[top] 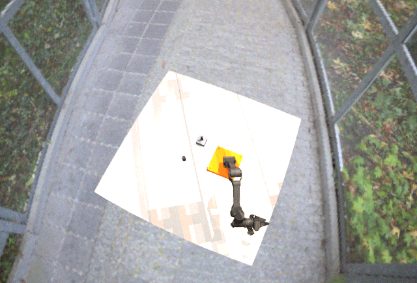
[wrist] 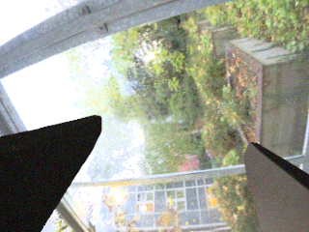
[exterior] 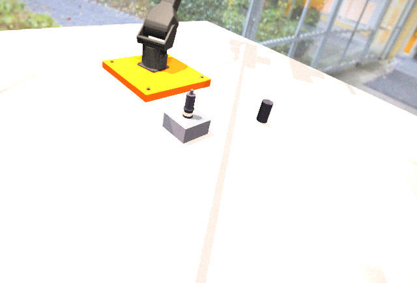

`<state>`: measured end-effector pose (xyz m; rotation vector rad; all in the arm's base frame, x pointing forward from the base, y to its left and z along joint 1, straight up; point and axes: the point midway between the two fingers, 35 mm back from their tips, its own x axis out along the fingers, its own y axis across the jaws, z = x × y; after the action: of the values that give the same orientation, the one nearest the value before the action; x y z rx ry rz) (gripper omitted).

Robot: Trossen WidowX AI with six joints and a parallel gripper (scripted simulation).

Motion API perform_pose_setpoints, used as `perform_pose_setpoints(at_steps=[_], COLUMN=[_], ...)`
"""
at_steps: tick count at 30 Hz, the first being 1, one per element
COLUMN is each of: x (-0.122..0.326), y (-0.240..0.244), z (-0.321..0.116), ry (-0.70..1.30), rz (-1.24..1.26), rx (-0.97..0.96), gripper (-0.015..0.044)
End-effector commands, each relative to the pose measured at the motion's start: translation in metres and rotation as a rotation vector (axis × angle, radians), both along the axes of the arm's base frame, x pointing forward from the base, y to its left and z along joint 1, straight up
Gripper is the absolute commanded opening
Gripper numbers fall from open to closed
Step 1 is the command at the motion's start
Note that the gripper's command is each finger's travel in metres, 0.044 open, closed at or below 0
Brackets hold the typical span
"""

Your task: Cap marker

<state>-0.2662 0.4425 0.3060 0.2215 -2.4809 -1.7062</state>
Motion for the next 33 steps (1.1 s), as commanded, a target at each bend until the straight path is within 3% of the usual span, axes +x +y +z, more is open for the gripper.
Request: perform_pose_setpoints(at_steps=[1,6,11,20,26,33], x=[0.001,0.041,0.103,0.255,0.360,0.475], y=[0.002,0.042,0.076,0.112,0.103,0.055], z=[-0.001,-0.015,-0.018,-0.039,-0.060,-0.089], ry=[0.001,0.013,-0.004,-0.157,-0.342,-0.626], rz=[-0.009,-0.215,-0.437,-0.892,-1.150,-1.372], rx=[-0.003,-0.012,0.029,0.108,0.132,0.109], gripper=[0.0374,0.0245,0.0245,0.0245,0.0245,0.0245])
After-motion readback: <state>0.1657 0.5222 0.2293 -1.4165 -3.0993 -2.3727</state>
